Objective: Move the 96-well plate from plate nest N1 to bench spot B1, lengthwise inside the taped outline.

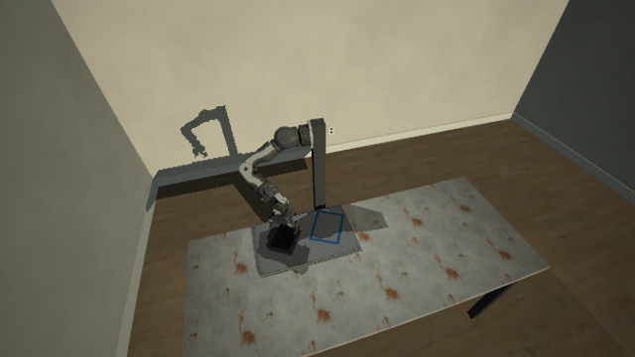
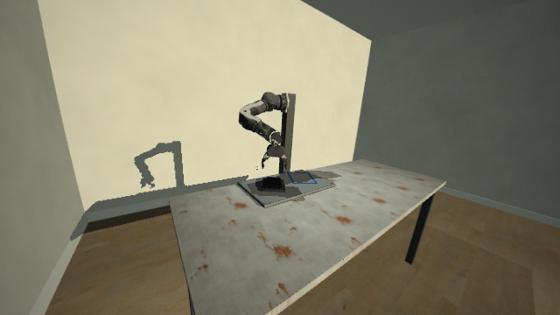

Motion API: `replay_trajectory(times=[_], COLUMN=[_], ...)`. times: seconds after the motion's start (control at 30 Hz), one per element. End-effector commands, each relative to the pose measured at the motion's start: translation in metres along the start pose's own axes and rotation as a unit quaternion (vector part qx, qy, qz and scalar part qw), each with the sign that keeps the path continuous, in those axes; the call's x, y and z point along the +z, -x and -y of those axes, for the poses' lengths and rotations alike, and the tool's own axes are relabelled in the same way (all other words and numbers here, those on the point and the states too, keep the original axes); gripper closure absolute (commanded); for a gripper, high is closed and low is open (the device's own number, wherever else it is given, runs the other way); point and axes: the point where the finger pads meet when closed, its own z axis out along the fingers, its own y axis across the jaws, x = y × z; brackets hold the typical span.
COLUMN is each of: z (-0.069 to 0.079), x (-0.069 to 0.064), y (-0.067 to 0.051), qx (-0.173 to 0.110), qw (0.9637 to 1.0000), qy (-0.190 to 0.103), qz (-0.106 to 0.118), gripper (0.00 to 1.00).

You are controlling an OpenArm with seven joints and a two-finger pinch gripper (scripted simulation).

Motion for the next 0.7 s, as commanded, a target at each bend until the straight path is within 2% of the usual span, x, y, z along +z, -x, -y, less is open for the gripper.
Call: replay_trajectory(times=[0.0, 0.53, 0.67], z=[0.0, 0.0, 0.0], x=[-0.001, -0.001, 0.043], y=[0.001, 0.001, 0.002], qx=[0.0, 0.0, 0.001], qw=[1.0, 1.0, 1.0], qy=[0.001, 0.001, 0.002], qz=[0.001, 0.001, 0.002], gripper=[0.23, 0.23, 0.23])
